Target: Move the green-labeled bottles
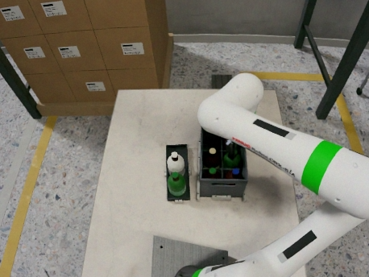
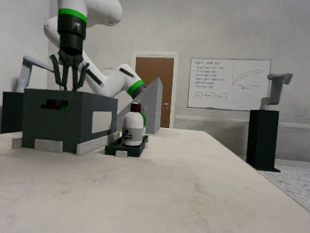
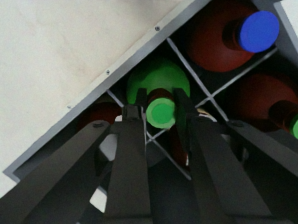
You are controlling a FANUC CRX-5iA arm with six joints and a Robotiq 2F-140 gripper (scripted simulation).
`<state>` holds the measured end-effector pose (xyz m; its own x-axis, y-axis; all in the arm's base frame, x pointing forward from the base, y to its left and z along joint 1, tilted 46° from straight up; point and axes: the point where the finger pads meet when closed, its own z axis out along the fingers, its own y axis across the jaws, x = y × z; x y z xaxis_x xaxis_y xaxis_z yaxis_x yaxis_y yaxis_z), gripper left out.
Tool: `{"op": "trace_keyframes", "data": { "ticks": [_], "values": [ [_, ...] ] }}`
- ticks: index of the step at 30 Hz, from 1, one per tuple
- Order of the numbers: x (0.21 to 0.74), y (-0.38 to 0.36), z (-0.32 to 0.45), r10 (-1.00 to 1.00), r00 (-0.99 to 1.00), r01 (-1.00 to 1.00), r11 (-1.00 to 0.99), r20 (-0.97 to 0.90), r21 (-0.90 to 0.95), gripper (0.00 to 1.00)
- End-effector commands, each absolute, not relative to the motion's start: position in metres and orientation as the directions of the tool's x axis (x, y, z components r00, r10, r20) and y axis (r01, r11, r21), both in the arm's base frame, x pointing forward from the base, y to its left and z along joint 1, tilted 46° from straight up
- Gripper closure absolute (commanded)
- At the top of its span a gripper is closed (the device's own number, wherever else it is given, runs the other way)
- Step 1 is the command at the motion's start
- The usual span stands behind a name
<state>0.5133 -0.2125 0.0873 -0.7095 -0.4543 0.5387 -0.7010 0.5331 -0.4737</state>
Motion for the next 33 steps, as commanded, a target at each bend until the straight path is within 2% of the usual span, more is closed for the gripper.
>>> {"op": "trace_keyframes", "data": {
  "ticks": [1,16,17,33],
  "values": [
    [0.5141,-0.2119,0.0880,-0.455,-0.710,-0.701,0.532,0.538,-0.475,0.90],
    [0.5141,-0.2119,0.0880,-0.455,-0.710,-0.701,0.532,0.538,-0.475,0.90],
    [0.5141,-0.2119,0.0880,-0.455,-0.710,-0.701,0.532,0.538,-0.475,0.56],
    [0.5141,-0.2119,0.0880,-0.455,-0.710,-0.701,0.532,0.538,-0.475,0.56]
  ]
}}
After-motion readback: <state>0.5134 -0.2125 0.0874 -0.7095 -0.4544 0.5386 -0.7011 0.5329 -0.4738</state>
